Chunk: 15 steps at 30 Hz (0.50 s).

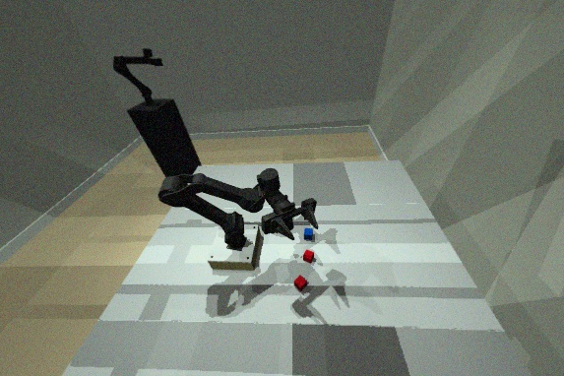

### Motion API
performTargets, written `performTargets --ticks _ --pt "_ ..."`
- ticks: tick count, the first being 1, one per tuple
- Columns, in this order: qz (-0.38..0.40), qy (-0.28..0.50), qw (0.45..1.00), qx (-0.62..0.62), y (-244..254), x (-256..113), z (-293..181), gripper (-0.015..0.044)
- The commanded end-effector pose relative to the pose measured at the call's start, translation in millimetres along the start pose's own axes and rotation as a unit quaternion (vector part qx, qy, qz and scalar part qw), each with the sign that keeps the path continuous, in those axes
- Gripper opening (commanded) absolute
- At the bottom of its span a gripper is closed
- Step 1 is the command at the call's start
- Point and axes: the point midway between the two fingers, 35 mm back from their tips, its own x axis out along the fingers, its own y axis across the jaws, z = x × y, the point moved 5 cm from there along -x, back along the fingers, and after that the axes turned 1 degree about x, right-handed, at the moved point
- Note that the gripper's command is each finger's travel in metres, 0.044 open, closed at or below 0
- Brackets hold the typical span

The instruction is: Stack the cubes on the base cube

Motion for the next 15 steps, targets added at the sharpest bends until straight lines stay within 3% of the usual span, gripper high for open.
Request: performTargets --ticks 1,5,15 --pt "-0.001 0.000 1.000 -0.006 -0.5 0.2 0.0 0.0374" --pt "-0.023 -0.008 0.991 -0.129 -10.4 5.2 -0.1 0.0269" --pt "-0.101 -0.016 0.874 -0.474 -37.2 18.7 4.7 0.0265"
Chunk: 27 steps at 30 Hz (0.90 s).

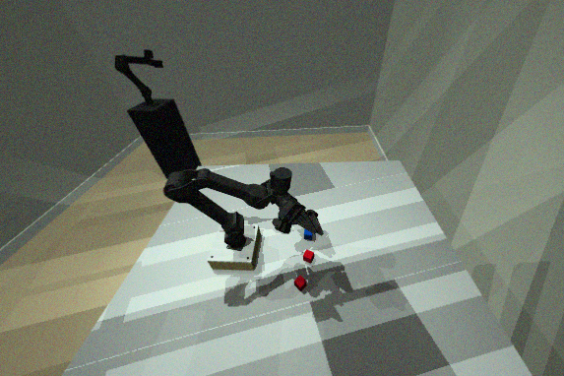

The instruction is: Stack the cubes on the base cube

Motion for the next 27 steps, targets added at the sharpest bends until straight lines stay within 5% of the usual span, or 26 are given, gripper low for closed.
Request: performTargets --ticks 1,13,27 --pt "-0.037 0.003 0.987 -0.158 -8.9 7.9 -5.5 0.0265" --pt "-0.141 0.047 0.826 -0.544 -33.9 23.9 -10.9 0.0265" --pt "-0.238 0.173 0.472 -0.831 -58.4 33.7 -5.2 0.0265"
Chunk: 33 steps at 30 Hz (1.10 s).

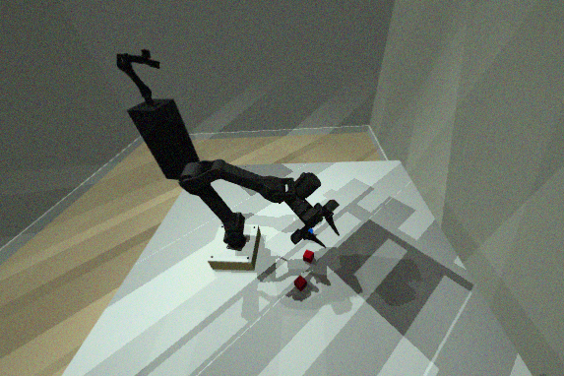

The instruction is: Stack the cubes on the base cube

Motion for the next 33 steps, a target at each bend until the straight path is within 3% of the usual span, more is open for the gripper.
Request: performTargets --ticks 1,7,14,24,33 --pt "-0.018 0.071 0.977 -0.202 -1.2 8.3 -7.1 0.0265" --pt "-0.014 0.145 0.915 -0.377 -4.6 12.7 -14.1 0.0265" --pt "0.019 0.230 0.802 -0.551 -9.9 14.6 -21.2 0.0265" --pt "0.120 0.333 0.590 -0.726 -18.2 11.0 -28.4 0.0265" --pt "0.253 0.387 0.378 -0.802 -24.3 2.1 -31.0 0.0265"
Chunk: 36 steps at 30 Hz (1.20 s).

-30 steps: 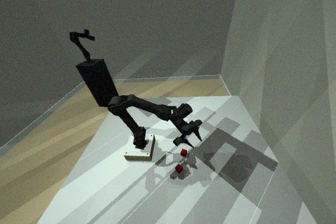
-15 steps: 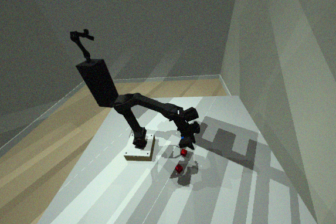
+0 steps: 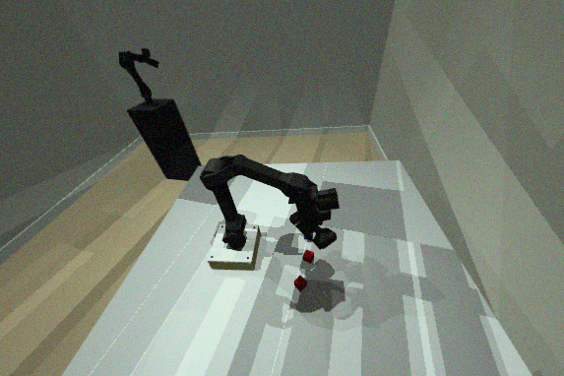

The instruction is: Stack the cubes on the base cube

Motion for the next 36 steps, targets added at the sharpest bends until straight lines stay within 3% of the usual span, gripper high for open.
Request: performTargets --ticks 1,16,24,36 --pt "0.114 0.004 0.969 -0.221 6.2 -3.4 -5.4 0.0265" --pt "0.123 0.002 0.964 -0.237 7.0 -2.4 -5.8 0.0265" --pt "0.123 0.002 0.964 -0.237 21.2 55.2 -9.7 0.0265" --pt "0.123 0.003 0.964 -0.237 25.2 71.1 -10.9 0.0265"
